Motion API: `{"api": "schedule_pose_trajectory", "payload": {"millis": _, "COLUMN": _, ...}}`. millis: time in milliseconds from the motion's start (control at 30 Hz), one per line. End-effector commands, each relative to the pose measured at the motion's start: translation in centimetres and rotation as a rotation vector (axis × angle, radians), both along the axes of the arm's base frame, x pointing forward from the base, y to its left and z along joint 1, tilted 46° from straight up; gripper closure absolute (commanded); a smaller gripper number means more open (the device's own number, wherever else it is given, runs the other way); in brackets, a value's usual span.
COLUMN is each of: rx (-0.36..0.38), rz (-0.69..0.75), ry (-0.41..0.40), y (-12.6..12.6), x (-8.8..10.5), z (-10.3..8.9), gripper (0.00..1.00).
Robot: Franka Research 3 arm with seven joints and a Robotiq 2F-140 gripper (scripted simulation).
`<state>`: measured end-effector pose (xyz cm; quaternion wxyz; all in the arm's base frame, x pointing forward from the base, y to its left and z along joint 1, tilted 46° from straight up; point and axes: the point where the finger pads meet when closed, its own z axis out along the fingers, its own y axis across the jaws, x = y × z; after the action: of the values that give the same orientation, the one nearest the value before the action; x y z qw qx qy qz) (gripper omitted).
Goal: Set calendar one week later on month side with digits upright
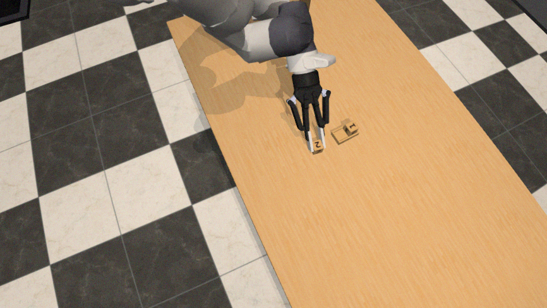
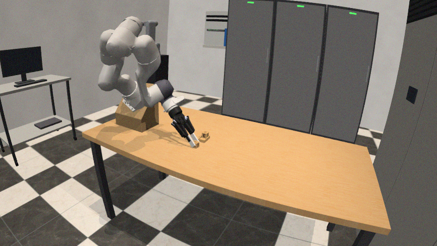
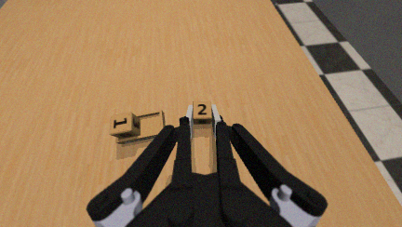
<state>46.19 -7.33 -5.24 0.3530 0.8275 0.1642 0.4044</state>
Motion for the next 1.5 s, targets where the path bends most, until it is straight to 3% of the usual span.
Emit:
{"api": "schedule_pose_trajectory", "payload": {"millis": 0, "rx": 0.000, "rz": -0.001, "ry": -0.003, "y": -0.2, "x": 0.1, "z": 0.0, "gripper": 0.83}}
{"api": "schedule_pose_trajectory", "payload": {"millis": 1033, "rx": 0.000, "rz": -0.001, "ry": -0.003, "y": -0.1, "x": 0.1, "z": 0.1, "gripper": 0.83}}
{"api": "schedule_pose_trajectory", "payload": {"millis": 1467, "rx": 0.000, "rz": -0.001, "ry": -0.003, "y": 2.0, "x": -0.3, "z": 2.1, "gripper": 0.83}}
